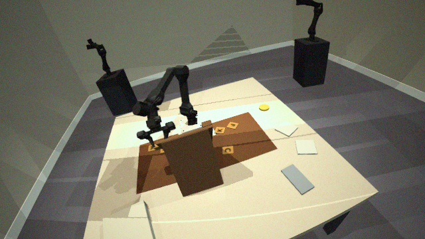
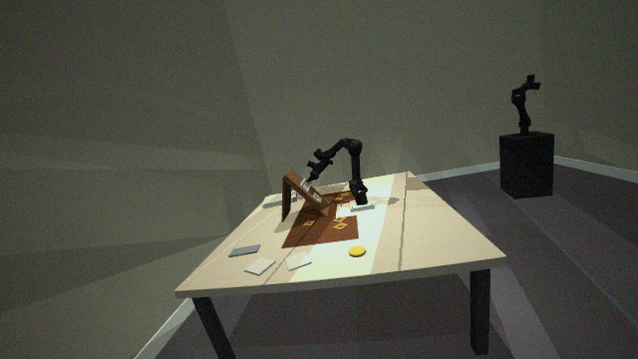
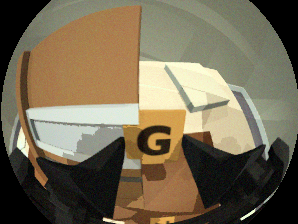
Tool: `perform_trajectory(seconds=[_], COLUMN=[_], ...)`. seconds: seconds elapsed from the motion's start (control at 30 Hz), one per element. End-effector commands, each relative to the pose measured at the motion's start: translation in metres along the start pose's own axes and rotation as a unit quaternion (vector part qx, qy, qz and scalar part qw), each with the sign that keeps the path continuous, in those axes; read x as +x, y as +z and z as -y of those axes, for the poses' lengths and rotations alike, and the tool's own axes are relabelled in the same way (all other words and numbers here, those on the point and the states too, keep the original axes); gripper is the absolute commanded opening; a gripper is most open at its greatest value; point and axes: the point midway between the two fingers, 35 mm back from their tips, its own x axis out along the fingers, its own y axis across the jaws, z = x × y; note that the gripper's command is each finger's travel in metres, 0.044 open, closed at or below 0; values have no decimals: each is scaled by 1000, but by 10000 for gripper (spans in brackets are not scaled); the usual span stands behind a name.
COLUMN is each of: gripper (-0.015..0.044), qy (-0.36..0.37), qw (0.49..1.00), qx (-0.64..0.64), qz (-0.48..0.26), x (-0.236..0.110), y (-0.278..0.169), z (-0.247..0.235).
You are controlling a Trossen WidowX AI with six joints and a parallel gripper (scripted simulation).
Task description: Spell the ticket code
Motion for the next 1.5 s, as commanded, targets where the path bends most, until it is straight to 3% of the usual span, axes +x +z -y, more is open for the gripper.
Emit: perform_trajectory(seconds=[0.0,1.47], gripper=[0,0], qy=[-3,-3], qw=[1000,1000], qx=[0,1], qz=[2,2], x=[-2,-1], y=[1,1], z=[-3,-25])
